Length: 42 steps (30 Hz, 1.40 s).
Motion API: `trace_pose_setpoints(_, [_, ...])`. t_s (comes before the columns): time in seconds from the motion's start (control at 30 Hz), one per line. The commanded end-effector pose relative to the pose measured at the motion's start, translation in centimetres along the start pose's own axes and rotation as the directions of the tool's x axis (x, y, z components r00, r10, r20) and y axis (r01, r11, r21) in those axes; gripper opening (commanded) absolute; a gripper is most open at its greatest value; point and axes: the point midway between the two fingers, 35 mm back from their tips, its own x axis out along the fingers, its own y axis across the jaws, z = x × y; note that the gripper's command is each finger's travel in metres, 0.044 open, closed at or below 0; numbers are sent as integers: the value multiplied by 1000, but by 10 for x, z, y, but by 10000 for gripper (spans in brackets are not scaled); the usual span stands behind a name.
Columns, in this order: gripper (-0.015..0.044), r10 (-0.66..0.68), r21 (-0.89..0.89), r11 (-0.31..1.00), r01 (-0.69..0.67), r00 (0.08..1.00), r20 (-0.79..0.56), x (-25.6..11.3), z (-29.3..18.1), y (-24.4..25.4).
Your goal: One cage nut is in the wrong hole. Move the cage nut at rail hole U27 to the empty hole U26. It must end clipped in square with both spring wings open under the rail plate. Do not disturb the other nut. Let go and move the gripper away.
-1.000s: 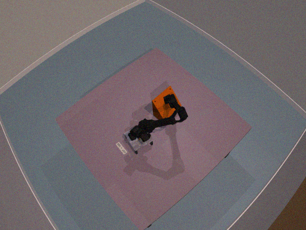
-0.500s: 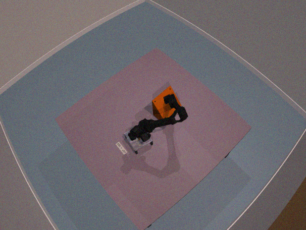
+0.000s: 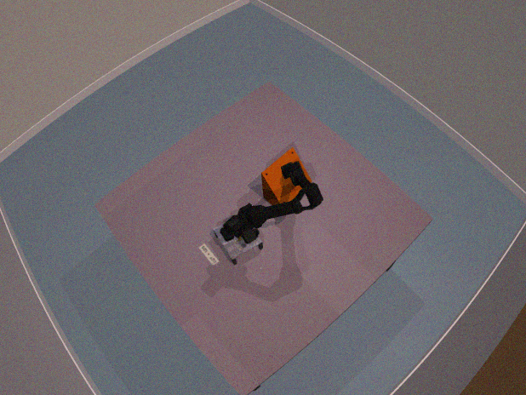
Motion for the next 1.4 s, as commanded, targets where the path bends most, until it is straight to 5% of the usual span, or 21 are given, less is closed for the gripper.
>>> trace_pose_setpoints(0.0, [26,0,-4,1000,0,1000,4,-1,1,0])
trace_pose_setpoints(1.37, [26,18,-4,1000,-18,1000,3,-3,1,-1])
